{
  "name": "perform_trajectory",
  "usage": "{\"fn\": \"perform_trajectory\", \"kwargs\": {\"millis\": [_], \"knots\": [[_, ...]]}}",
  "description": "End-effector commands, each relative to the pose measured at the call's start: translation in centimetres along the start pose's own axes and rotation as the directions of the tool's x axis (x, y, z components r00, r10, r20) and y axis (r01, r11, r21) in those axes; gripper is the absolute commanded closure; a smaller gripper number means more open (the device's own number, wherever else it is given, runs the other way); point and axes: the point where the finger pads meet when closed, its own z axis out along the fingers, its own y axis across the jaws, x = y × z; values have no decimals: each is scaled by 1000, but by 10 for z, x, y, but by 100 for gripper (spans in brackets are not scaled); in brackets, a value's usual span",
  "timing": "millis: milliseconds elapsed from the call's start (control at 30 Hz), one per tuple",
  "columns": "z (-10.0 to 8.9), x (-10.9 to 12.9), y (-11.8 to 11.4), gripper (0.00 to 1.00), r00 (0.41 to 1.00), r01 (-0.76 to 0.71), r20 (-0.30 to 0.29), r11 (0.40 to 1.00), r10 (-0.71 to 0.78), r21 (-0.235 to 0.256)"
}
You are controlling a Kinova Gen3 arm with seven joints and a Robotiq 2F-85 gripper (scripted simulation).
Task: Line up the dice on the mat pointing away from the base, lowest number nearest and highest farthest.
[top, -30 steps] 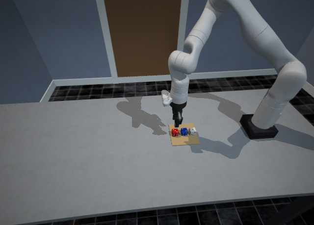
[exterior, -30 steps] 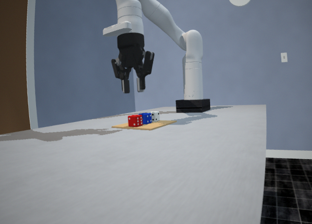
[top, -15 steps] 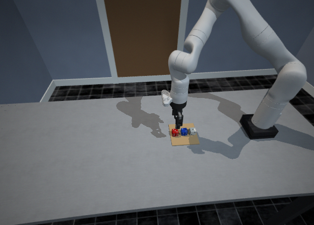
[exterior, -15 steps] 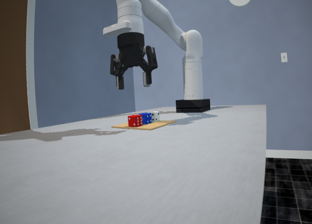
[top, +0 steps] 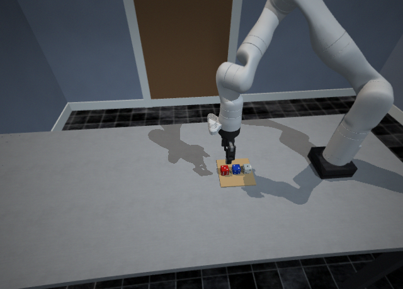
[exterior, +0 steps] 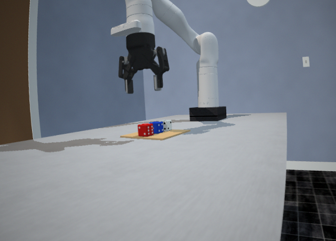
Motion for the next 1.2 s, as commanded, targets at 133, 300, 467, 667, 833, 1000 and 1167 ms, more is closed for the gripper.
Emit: {"fn": "perform_trajectory", "kwargs": {"millis": [133, 300, 467, 667, 833, 1000, 1167], "knots": [[-36, 1, 2, 0, 1000, -2, -3, 1000, 2, -2], [-60, 0, 4, 0, 1000, -4, -1, 1000, 4, -4], [-71, 0, 3, 0, 1000, -3, 0, 1000, 3, -4], [-81, 3, -1, 0, 1000, 1, -10, 1000, -1, 4], [-80, 2, -1, 0, 1000, 2, -9, 1000, -2, 4], [-80, 2, -1, 0, 1000, 2, -9, 1000, -2, 4], [-80, 2, -1, 0, 1000, 2, -9, 1000, -2, 4]]}}
